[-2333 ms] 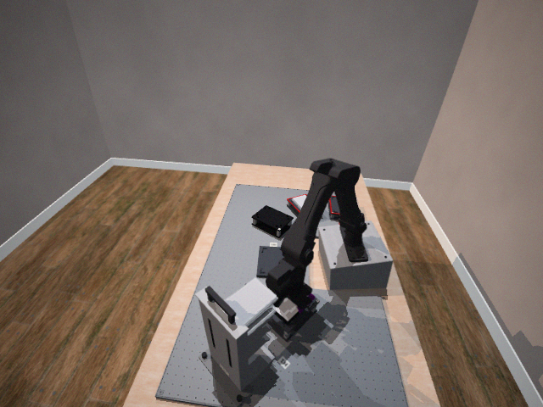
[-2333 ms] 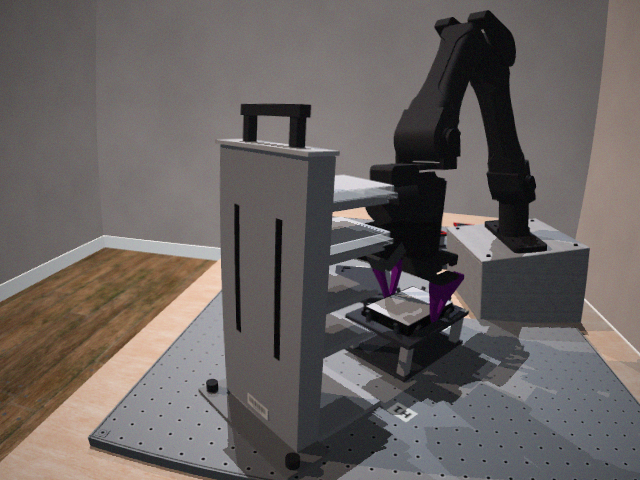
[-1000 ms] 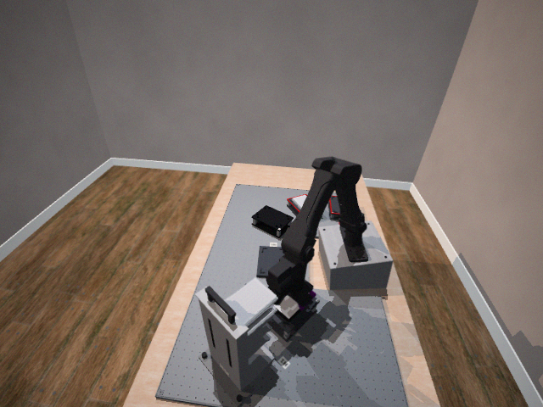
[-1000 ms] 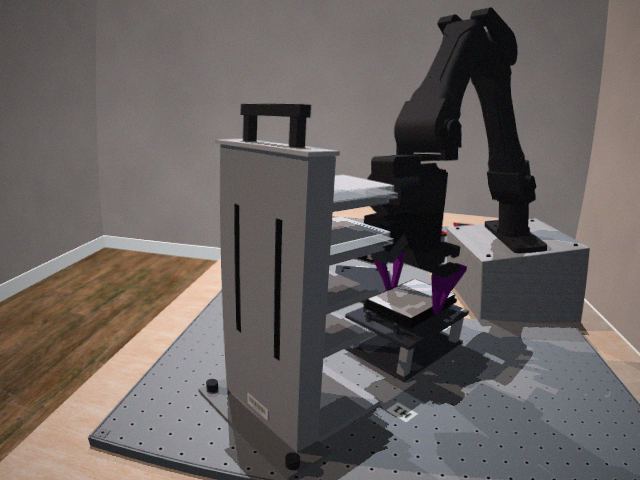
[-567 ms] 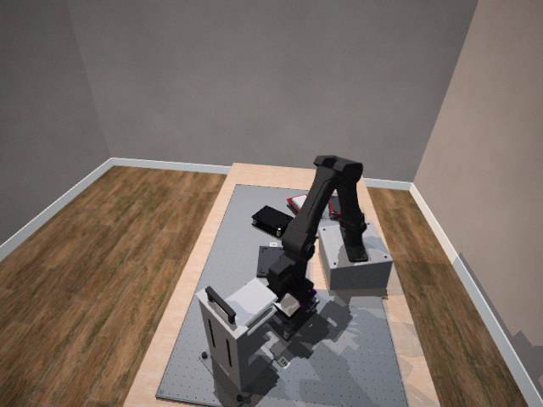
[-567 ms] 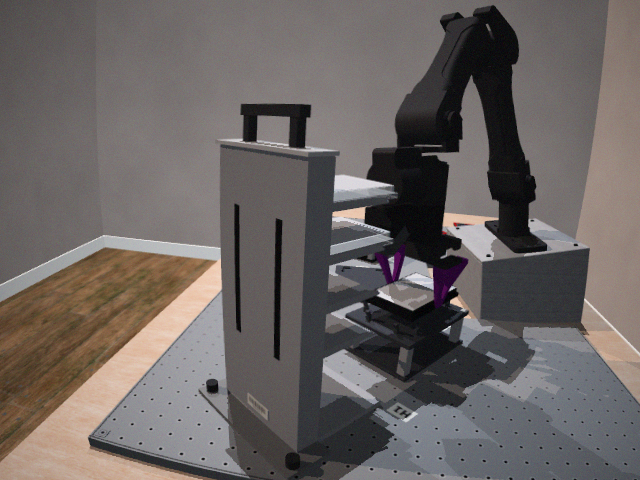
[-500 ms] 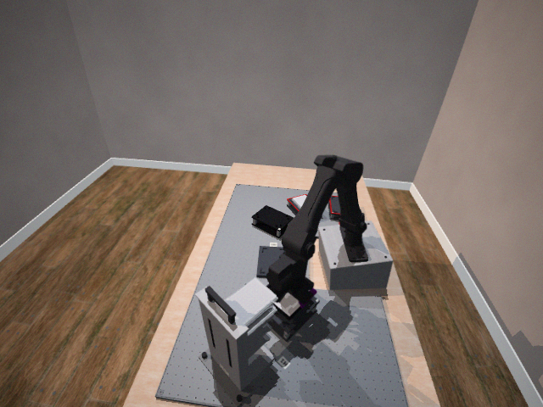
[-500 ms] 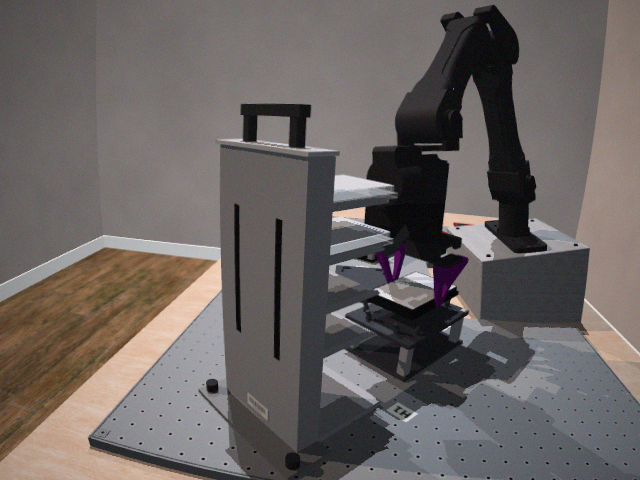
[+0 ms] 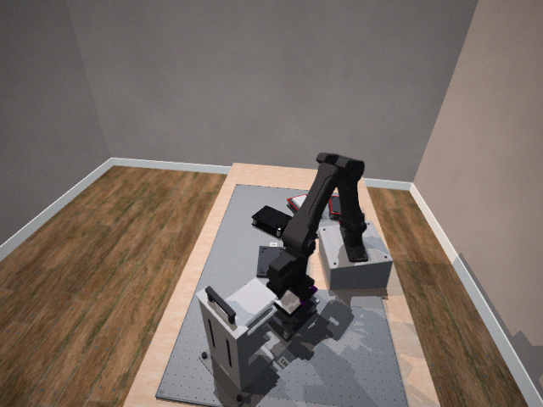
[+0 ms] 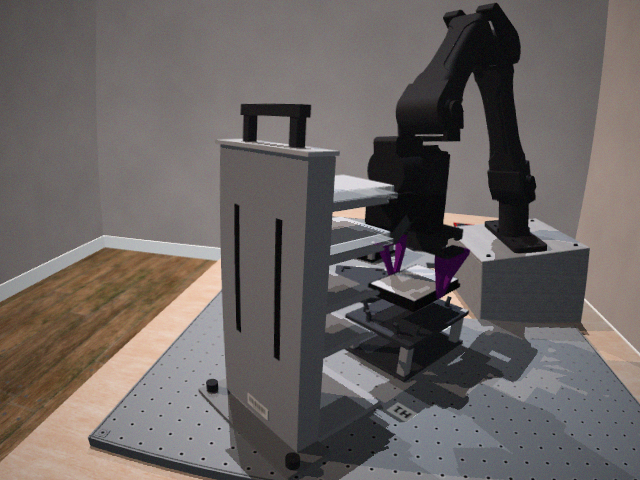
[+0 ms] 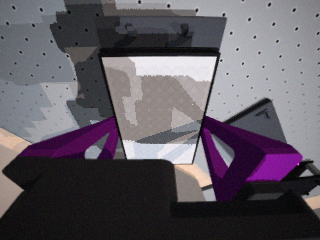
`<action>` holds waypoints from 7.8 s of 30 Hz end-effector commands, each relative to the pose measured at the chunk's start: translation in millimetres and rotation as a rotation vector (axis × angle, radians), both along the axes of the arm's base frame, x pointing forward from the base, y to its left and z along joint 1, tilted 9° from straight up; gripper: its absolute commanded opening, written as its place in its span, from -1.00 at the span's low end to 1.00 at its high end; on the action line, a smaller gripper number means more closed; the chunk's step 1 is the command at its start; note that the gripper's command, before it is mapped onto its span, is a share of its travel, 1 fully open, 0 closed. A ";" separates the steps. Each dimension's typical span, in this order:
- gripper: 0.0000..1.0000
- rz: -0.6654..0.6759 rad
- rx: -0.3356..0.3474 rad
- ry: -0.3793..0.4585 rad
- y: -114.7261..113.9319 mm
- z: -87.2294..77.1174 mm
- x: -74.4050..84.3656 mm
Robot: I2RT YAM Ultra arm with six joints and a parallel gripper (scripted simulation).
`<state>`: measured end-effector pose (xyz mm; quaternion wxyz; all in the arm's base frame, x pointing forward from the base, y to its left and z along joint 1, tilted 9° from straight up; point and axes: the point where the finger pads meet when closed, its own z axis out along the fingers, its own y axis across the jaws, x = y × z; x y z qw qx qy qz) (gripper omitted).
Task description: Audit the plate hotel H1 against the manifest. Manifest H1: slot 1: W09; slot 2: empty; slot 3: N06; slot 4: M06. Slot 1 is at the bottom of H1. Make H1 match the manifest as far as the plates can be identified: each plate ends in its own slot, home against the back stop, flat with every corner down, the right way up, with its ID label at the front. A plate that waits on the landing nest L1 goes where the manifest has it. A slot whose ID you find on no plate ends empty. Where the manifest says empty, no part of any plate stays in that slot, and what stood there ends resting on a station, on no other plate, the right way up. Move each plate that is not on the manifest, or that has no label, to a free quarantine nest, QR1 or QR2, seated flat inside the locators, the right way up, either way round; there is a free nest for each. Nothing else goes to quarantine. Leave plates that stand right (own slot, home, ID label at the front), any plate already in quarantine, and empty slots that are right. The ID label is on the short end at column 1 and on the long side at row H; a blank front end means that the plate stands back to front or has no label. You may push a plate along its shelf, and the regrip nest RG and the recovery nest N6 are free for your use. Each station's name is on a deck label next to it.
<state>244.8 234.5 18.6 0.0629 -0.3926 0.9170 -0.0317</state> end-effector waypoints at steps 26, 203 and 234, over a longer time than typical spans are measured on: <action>0.72 -0.002 0.028 -0.026 4.5 35.2 0.2; 0.72 -1.224 0.206 -0.027 -313.8 152.5 64.8; 0.72 -1.291 0.212 -0.028 -400.6 149.4 49.4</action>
